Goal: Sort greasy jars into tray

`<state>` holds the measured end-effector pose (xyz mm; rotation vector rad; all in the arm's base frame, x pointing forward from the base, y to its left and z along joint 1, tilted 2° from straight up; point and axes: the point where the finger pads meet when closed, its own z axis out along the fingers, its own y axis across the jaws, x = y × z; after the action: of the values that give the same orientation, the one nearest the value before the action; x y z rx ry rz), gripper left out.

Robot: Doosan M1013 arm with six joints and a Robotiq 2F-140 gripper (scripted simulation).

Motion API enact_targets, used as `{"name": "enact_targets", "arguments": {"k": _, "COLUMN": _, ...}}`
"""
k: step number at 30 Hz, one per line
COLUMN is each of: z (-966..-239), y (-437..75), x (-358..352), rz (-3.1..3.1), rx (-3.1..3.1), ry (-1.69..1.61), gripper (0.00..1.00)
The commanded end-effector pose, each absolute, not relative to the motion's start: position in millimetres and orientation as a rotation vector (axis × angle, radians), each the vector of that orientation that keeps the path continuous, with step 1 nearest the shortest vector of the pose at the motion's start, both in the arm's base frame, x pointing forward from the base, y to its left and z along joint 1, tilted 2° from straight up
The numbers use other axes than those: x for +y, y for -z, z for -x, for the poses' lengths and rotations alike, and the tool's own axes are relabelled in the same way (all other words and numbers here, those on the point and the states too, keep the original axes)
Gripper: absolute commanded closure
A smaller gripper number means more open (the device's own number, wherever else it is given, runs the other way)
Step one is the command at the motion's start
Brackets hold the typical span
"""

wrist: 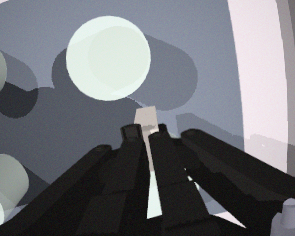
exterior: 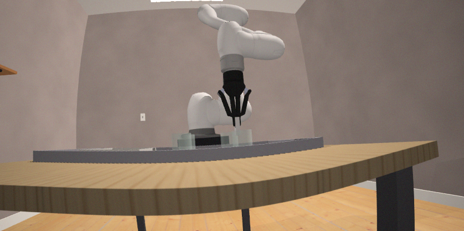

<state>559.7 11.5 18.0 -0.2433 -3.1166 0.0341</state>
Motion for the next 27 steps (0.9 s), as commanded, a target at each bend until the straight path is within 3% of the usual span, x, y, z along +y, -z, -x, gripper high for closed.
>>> {"name": "enact_targets", "arguments": {"k": 1, "z": -558.8, "y": -15.3, "x": 11.6, "rz": 0.253, "rx": -3.116, "ry": -0.036, "gripper": 1.0}}
{"name": "enact_targets", "arguments": {"k": 27, "z": -562.0, "y": -15.3, "x": 11.0, "rz": 0.253, "rx": -3.116, "ry": -0.036, "gripper": 1.0}}
